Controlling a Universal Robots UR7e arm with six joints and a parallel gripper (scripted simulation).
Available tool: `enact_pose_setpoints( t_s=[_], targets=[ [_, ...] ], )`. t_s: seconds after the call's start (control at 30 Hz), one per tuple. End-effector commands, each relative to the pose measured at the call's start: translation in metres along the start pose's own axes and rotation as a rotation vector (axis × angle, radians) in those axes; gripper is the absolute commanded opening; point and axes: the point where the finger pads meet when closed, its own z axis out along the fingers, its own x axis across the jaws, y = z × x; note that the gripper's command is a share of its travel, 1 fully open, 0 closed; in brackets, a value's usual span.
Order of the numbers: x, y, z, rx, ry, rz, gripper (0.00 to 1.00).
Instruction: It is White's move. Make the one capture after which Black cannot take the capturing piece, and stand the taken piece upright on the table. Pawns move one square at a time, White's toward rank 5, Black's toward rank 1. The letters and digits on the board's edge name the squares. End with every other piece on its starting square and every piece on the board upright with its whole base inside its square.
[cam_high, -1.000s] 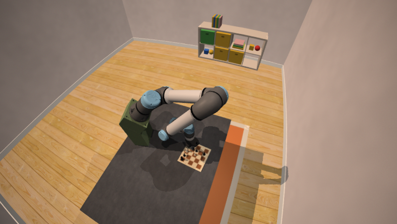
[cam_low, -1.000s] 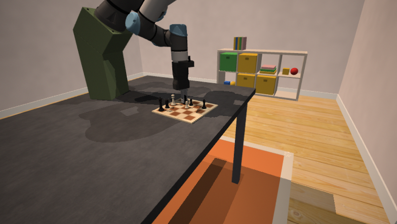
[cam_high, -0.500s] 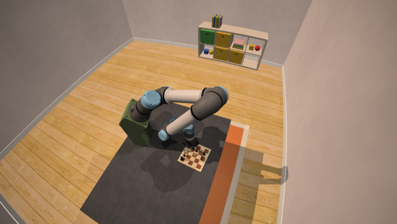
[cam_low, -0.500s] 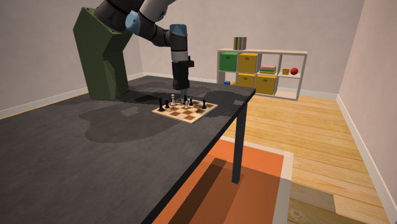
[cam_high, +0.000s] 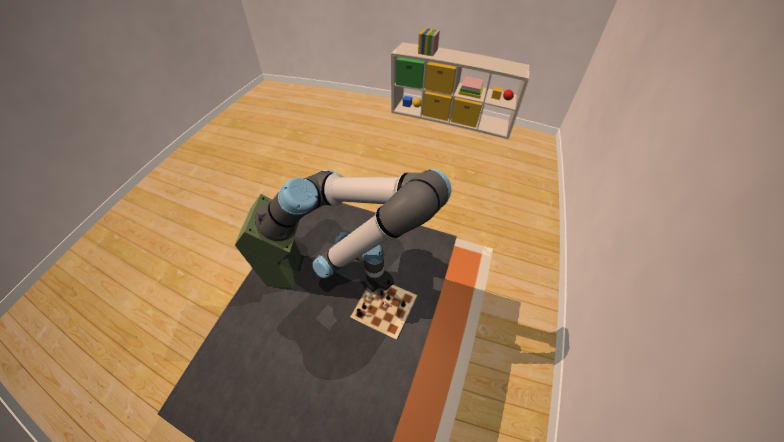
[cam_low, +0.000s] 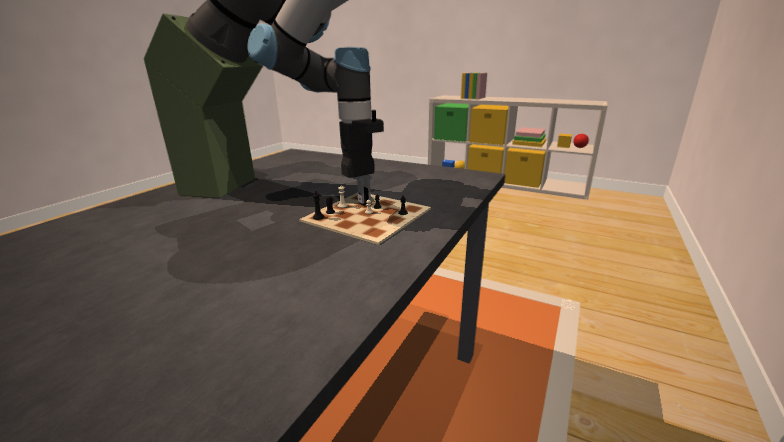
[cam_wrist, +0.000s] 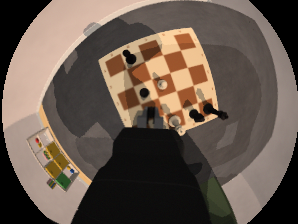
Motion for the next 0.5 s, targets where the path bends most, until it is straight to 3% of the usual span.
enact_pose_setpoints(
  t_s=[0.0, 0.47],
  targets=[
    [0.001, 0.0, -0.005, 0.0, 0.001, 0.001, 0.0],
    [0.001, 0.0, -0.041, 0.0, 0.001, 0.001, 0.0]
  ],
)
